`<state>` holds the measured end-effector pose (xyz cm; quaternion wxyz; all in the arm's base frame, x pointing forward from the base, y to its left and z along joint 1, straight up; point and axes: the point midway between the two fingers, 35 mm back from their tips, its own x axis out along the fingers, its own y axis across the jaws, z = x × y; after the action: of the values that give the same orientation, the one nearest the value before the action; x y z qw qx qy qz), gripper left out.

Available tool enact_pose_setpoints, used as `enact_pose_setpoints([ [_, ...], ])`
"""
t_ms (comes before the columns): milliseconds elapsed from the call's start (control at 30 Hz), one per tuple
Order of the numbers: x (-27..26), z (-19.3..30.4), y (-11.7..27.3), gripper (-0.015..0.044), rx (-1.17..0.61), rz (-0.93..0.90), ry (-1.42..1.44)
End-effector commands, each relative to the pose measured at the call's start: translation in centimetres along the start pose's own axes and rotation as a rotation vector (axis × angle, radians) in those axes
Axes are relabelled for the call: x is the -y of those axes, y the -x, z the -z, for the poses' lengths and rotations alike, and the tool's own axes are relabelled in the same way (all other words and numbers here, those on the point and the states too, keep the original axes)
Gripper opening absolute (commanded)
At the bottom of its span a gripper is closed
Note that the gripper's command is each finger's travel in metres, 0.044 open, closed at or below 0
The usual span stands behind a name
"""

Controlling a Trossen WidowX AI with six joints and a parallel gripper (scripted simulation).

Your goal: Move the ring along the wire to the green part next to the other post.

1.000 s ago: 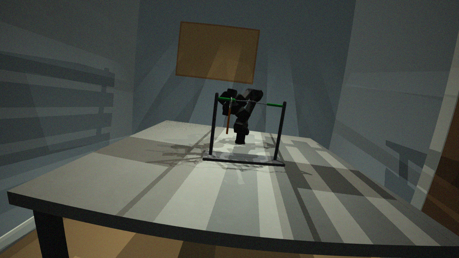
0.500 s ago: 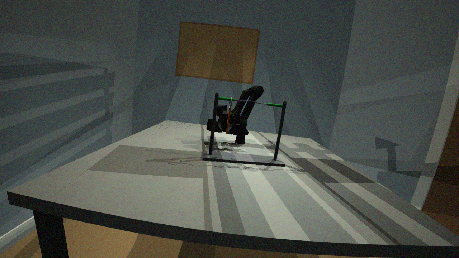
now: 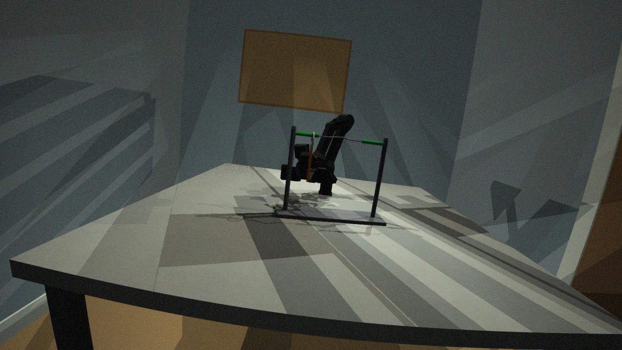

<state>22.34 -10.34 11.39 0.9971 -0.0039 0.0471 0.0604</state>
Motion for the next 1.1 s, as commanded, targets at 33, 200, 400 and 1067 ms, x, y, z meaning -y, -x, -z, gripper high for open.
enact_pose_setpoints([
  [33,0.1,-2.0,-1.7,0.0160,0.050,0.002,0.010],
  [200,-0.2,-3.6,-2.9,0.0160,0.103,-0.002,0.010],
  [400,-0.2,-3.7,-3.1,0.0160,0.104,-0.002,0.011],
  [1067,0.2,-4.2,-6.0,0.0160,0.106,-0.002,0.011],
])
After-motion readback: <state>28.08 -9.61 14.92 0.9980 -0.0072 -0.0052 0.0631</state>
